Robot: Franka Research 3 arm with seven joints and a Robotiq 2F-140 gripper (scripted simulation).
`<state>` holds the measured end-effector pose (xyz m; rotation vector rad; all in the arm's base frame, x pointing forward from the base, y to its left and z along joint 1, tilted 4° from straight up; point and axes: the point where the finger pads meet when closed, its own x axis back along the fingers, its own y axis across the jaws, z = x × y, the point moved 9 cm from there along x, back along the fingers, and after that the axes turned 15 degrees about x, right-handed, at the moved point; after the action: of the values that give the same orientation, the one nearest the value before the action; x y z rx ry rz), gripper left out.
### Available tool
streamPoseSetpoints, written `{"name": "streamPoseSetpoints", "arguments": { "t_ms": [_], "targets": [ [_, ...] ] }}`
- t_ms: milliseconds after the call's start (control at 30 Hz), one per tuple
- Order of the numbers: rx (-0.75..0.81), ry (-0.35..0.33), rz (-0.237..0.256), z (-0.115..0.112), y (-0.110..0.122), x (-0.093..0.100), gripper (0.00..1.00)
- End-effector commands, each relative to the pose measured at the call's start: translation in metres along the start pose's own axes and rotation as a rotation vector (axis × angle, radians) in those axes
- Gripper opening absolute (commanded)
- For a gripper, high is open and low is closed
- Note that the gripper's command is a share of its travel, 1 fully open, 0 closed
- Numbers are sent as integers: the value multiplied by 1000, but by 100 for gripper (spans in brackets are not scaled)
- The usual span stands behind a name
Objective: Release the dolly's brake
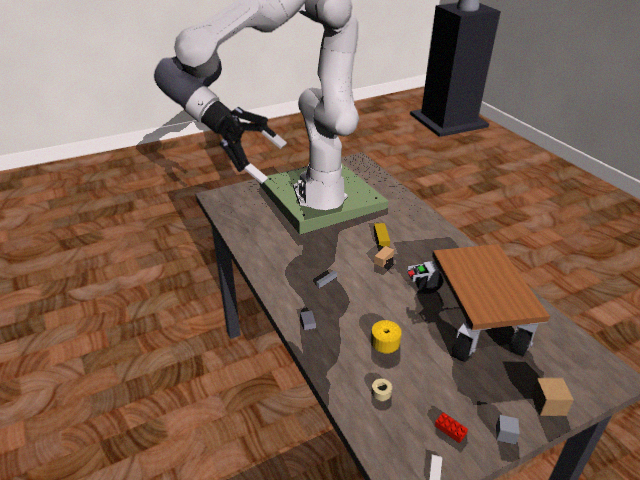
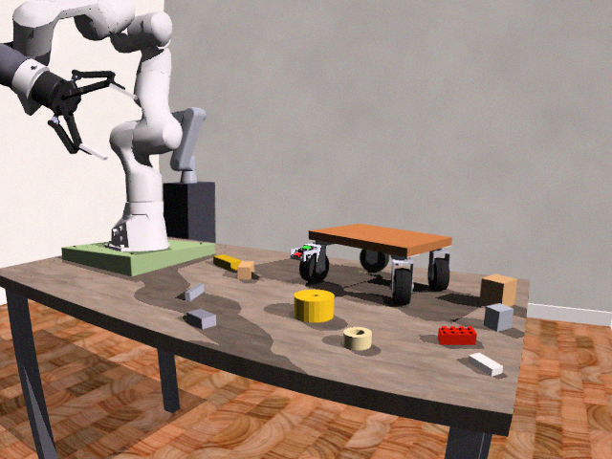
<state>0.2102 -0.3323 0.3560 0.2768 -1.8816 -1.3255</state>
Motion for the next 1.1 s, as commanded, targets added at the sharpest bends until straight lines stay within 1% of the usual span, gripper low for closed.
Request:
{"name": "streamPoseSetpoints", "arguments": {
  "t_ms": [0, 533, 567, 667, 733, 800, 867, 933, 967, 1067],
  "targets": [
    [0, 0, 0, 0, 0, 0, 100],
    [0, 0, 0, 0, 0, 0, 100],
    [1, 0, 0, 0, 0, 0, 0],
    [24, 13, 7, -1, 0, -4, 0],
    [76, 42, 20, -3, 0, -12, 0],
    [167, 92, 41, -7, 1, -27, 0],
    [303, 166, 66, -12, 2, -48, 0],
    [303, 166, 66, -12, 2, -48, 0],
    [389, 213, 79, -15, 3, -61, 0],
    [389, 213, 79, -15, 3, -61, 0]
  ]
}}
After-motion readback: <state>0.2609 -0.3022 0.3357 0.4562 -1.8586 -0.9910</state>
